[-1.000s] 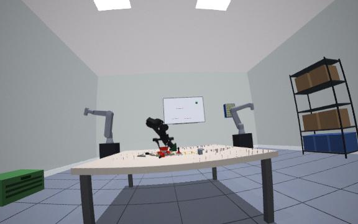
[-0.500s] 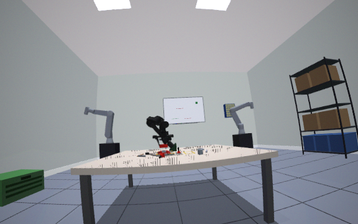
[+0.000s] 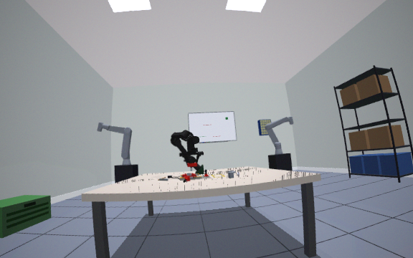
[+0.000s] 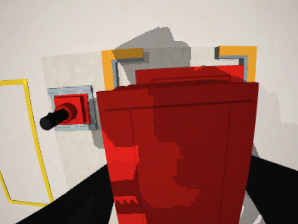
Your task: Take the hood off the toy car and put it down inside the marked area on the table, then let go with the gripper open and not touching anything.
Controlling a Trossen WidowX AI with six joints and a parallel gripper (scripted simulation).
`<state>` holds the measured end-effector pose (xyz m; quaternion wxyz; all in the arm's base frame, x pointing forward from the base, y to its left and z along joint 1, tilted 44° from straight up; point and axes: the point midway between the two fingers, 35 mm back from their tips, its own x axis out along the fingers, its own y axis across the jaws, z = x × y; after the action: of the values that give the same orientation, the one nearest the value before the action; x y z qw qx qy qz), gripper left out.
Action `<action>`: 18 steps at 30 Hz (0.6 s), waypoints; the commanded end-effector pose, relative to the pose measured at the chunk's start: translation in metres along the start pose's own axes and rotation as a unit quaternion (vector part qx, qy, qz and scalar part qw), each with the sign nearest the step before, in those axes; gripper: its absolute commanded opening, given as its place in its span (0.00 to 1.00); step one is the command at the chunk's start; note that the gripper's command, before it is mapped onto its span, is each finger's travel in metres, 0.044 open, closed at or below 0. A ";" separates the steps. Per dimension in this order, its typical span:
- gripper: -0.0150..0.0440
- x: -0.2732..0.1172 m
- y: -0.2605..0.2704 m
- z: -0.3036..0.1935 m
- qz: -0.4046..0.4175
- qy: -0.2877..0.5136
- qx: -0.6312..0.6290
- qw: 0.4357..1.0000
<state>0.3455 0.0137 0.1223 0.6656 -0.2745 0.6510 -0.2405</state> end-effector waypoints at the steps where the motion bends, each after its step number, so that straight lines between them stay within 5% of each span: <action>1: 0.25 -0.002 0.027 0.003 0.005 -0.002 0.000 1.000; 18: 0.25 -0.007 0.136 -0.009 0.010 -0.001 0.000 1.000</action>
<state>0.3351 0.1029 0.0475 0.6664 -0.2722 0.6541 -0.2323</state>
